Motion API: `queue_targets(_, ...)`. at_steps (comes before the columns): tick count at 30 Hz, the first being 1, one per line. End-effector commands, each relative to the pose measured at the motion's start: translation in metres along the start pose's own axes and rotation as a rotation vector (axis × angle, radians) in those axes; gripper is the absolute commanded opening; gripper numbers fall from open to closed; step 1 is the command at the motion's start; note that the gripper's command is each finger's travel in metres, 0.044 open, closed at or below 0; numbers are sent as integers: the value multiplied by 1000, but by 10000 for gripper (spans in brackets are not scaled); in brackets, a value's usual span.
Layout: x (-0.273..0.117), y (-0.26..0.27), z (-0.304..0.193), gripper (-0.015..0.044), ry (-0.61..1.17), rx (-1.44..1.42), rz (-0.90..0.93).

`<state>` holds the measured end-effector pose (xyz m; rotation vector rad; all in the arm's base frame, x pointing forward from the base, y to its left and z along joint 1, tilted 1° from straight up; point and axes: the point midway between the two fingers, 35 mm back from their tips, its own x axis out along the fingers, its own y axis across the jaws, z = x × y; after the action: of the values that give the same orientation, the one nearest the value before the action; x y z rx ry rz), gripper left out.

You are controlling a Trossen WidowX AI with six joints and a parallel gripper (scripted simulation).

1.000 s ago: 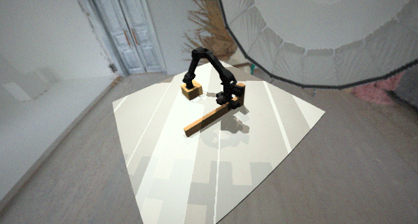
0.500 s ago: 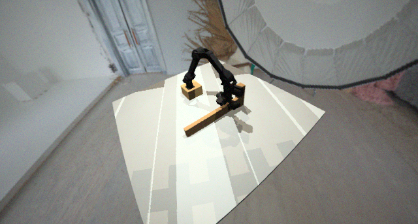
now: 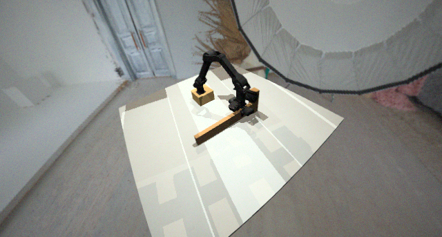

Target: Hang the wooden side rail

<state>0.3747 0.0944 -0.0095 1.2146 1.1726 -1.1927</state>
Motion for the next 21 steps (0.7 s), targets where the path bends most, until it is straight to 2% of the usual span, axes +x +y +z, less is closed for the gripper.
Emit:
queue_targets(1, 1, 2, -1, 0, 4, -1, 7)
queue_targets(3, 1, 2, -1, 0, 4, -1, 7)
queue_targets(16, -1, 0, 0, 341, 0, 0, 0)
queue_targets(20, -22, 0, 0, 440, 2, 0, 4)
queue_targets(21, -31, 0, 0, 440, 3, 0, 5)
